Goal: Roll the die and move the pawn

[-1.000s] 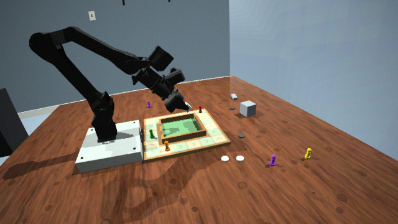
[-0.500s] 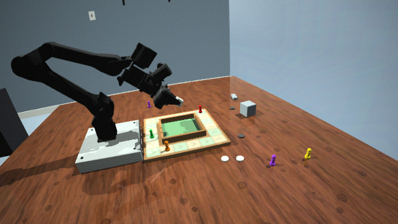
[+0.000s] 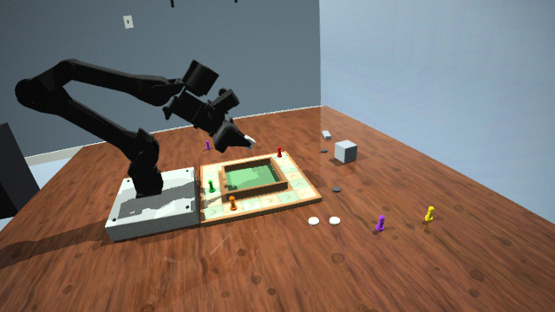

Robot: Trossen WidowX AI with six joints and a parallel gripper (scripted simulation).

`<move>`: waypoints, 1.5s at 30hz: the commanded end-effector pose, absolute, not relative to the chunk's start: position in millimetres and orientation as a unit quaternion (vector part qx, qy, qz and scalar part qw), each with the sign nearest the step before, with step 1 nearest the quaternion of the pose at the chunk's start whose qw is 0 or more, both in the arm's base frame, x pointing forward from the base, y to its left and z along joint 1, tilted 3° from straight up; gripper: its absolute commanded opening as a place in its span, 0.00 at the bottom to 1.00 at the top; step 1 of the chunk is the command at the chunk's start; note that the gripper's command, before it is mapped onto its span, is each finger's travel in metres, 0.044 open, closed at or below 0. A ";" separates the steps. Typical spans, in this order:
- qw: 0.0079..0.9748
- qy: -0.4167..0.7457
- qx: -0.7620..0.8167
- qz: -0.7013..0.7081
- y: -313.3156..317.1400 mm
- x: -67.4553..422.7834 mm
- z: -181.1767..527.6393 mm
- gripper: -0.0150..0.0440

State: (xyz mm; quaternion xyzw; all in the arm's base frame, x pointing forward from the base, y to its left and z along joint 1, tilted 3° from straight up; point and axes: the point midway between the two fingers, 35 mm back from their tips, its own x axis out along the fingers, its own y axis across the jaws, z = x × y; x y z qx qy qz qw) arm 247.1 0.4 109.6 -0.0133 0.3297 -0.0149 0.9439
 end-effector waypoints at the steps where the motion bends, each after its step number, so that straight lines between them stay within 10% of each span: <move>1: 0.944 0.329 -0.013 -0.015 0.4 247.3 110.0 0.48; 13: 0.942 0.334 -0.016 -0.016 2.1 245.7 149.2 1.00; 33: 0.759 0.651 -0.013 -0.020 -0.7 267.7 113.5 1.00; 45: 0.710 0.676 -0.163 0.115 -104.5 206.5 84.4 0.59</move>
